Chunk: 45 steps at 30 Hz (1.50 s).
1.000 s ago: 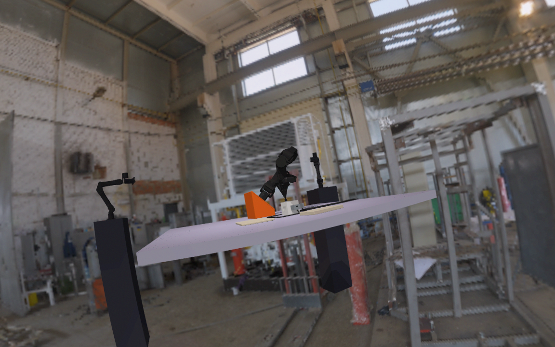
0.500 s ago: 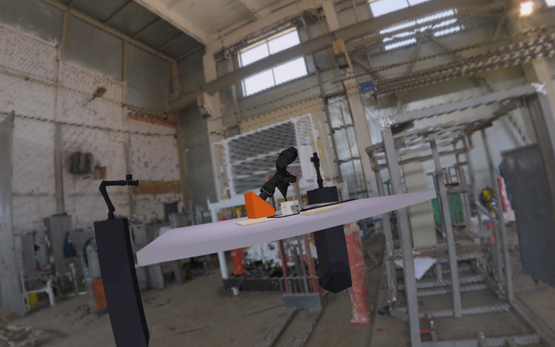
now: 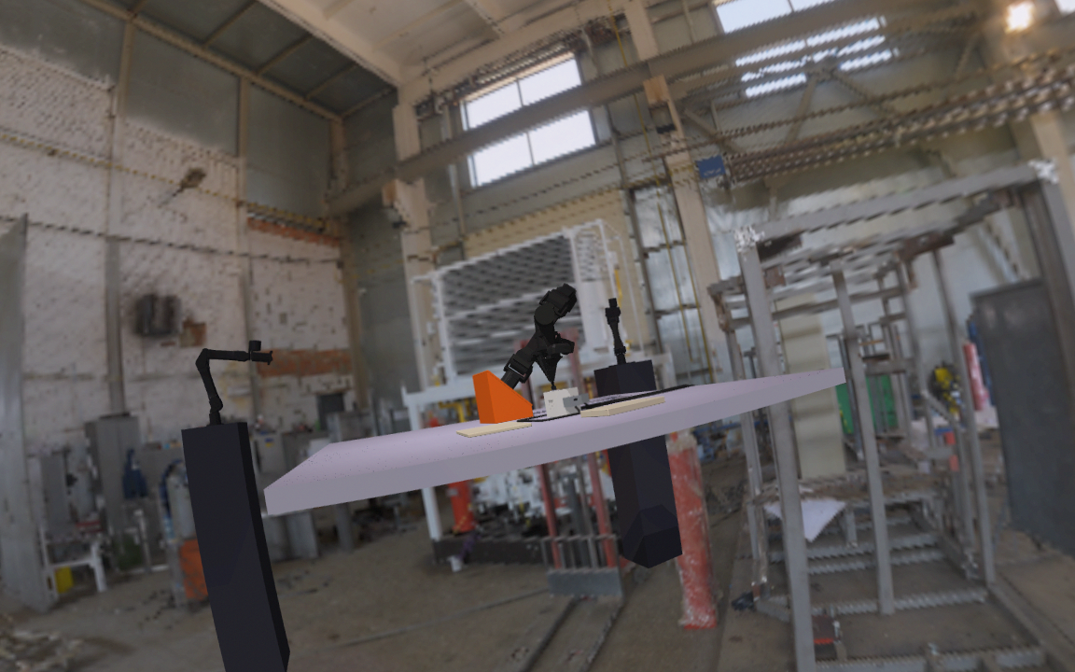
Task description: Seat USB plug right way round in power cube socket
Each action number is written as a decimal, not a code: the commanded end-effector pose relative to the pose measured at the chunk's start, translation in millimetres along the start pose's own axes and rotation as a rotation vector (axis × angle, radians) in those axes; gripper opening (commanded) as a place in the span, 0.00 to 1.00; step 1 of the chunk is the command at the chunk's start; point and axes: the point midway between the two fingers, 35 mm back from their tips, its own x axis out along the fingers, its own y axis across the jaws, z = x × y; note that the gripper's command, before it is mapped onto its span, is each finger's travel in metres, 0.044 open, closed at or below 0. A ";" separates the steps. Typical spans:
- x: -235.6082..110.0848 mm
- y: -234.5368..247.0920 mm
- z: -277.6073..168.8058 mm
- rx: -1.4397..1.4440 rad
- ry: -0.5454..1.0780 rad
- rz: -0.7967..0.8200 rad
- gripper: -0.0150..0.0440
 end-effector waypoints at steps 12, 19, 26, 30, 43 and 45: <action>2.7 -0.3 1.8 -0.003 -0.004 0.000 0.25; 2.7 -0.3 1.8 -0.003 -0.004 0.000 0.25; 2.7 -0.3 1.8 -0.003 -0.004 0.000 0.25; 2.7 -0.3 1.8 -0.003 -0.004 0.000 0.25; 0.4 -0.1 -0.4 0.001 0.000 -0.002 0.42; 0.4 -0.1 -0.4 0.001 0.000 -0.002 0.42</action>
